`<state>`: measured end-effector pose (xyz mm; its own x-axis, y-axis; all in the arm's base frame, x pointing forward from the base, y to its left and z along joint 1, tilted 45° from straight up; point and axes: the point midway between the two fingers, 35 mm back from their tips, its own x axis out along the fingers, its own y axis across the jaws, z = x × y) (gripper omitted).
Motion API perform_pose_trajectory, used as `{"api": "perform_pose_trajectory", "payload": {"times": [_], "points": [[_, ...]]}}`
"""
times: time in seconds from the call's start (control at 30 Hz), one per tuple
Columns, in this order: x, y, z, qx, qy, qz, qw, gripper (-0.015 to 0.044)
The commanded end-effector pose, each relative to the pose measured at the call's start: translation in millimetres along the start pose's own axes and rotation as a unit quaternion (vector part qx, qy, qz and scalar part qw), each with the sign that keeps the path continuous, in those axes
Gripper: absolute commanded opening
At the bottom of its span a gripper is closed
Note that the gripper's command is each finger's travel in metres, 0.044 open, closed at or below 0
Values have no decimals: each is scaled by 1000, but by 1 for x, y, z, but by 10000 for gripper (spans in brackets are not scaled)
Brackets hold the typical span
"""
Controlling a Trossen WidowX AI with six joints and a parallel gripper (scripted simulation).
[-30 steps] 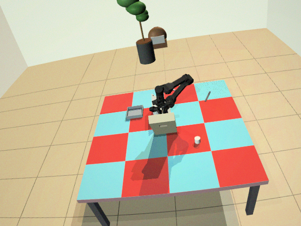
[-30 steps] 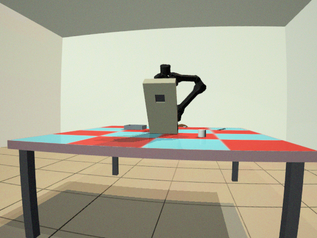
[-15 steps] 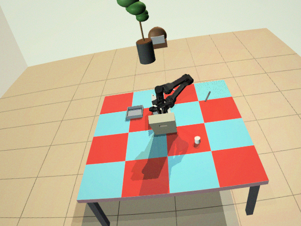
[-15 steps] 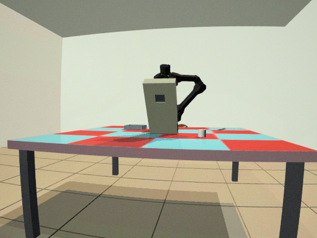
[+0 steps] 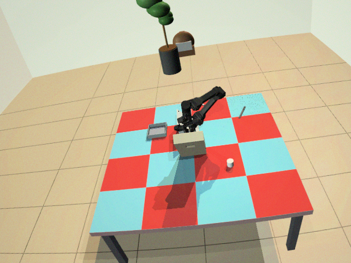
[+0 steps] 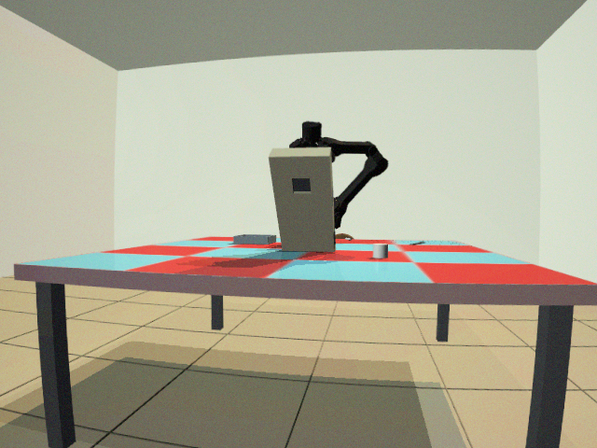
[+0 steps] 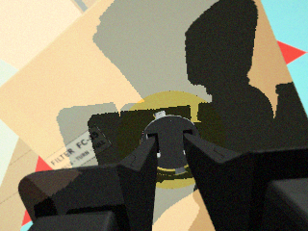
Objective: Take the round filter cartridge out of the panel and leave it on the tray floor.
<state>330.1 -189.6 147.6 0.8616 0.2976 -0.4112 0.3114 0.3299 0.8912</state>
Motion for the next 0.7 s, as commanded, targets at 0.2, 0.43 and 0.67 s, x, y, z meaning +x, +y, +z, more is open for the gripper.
{"api": "perform_pose_trajectory", "payload": {"times": [0.2,0.43,0.67], "points": [[6,-1,0,3,0,-1,1000,102],[8,-1,0,3,0,-1,1000,102],[10,-1,0,3,0,-1,1000,102]]}}
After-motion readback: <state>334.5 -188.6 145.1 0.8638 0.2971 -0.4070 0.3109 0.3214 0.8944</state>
